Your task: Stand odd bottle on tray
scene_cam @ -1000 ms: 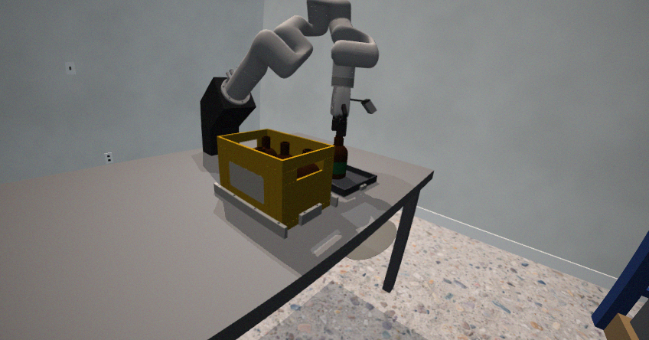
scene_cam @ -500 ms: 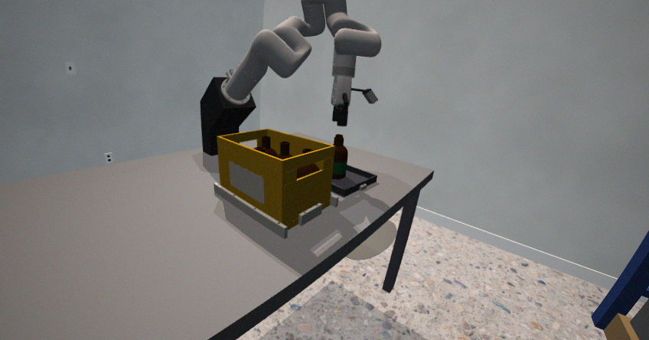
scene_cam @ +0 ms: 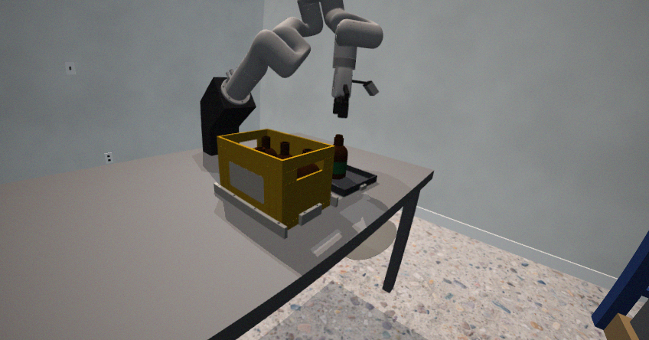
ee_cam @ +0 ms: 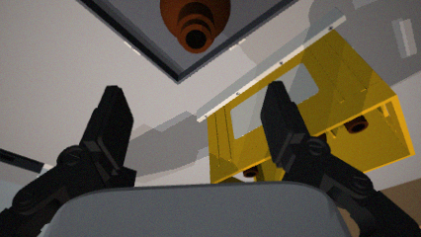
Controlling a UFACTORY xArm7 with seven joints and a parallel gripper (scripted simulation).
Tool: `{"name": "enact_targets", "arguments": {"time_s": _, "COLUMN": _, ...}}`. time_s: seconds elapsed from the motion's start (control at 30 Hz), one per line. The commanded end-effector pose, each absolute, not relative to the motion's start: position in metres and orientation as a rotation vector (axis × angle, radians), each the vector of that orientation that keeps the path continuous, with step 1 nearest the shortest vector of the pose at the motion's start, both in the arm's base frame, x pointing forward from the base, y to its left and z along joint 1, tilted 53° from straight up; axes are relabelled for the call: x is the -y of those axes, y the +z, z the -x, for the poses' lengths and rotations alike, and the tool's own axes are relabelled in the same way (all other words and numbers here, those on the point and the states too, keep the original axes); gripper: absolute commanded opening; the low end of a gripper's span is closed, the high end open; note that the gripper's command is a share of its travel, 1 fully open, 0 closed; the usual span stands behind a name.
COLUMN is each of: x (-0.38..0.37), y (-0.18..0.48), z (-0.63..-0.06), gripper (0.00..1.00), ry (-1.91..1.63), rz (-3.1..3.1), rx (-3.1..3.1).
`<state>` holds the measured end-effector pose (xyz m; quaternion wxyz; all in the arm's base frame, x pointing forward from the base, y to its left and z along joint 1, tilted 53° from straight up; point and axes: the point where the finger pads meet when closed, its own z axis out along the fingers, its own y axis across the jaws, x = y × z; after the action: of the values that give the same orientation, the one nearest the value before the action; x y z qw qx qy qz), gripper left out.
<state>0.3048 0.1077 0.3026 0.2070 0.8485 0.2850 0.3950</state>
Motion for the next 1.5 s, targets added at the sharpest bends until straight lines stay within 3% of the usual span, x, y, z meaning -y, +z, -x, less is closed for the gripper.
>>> {"name": "enact_targets", "arguments": {"time_s": 0.0, "x": -0.1086, "y": 0.3058, "z": -0.3017, "gripper": 1.00, "ry": 1.102, "rz": -2.362, "rx": -0.795}}
{"name": "enact_targets", "arguments": {"time_s": 0.33, "x": -0.1089, "y": 0.3072, "z": -0.2997, "gripper": 1.00, "ry": 1.102, "rz": -2.362, "rx": -0.795}}
{"name": "enact_targets", "arguments": {"time_s": 0.37, "x": -0.1089, "y": 0.3072, "z": -0.2997, "gripper": 0.00, "ry": 1.102, "rz": -2.362, "rx": -0.795}}
{"name": "enact_targets", "arguments": {"time_s": 1.47, "x": -0.1089, "y": 0.3072, "z": -0.2997, "gripper": 0.00, "ry": 1.102, "rz": -2.362, "rx": -0.795}}
